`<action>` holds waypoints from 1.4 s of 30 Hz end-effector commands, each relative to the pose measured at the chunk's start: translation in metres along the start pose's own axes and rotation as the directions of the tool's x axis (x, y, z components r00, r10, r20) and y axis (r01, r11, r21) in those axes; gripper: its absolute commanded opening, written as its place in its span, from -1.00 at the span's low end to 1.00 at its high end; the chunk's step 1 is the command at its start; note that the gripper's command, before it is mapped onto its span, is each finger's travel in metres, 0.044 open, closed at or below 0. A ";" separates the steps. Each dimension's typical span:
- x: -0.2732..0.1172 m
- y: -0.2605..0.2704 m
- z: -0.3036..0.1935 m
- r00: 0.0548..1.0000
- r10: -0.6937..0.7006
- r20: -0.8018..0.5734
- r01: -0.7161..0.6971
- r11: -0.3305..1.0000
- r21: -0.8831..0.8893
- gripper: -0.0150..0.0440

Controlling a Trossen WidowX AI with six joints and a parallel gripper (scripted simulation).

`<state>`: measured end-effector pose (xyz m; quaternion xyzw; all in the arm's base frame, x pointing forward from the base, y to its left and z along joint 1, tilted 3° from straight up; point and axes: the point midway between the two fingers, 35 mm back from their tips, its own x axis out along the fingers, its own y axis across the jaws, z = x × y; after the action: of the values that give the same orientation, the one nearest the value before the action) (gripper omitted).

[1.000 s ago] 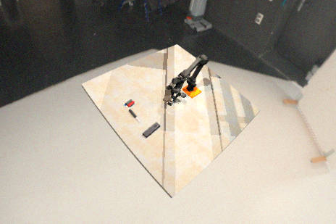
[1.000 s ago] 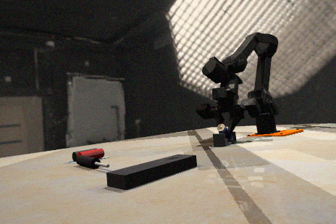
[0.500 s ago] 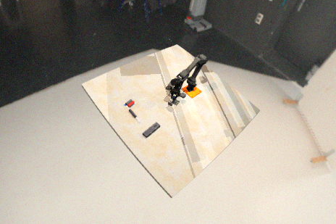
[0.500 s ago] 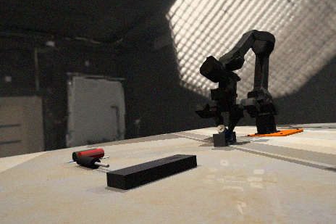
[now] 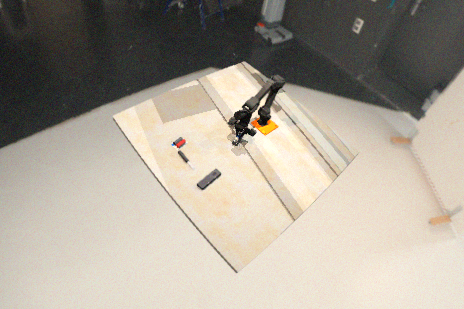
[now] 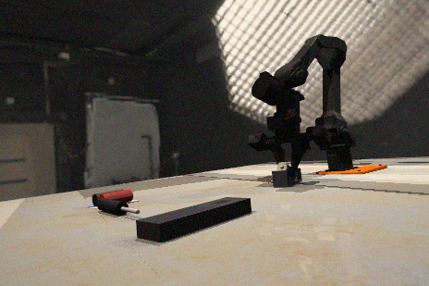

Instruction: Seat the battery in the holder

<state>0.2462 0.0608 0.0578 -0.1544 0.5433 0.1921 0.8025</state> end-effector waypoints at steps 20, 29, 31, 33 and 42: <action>0.006 0.000 -0.001 0.986 0.008 -0.166 -0.006 1.000 0.010 -0.21; 0.007 0.000 0.001 0.975 0.010 -0.221 -0.008 1.000 0.010 -0.21; 0.008 0.000 0.001 0.972 0.010 -0.233 -0.008 1.000 0.010 -0.21; 0.008 0.000 0.001 0.969 0.011 -0.245 -0.009 1.000 0.010 -0.21; 0.010 0.000 0.002 0.954 0.012 -0.300 -0.010 1.000 0.009 -0.21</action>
<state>0.2534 0.0645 0.0519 -0.1738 0.6456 0.1733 0.7231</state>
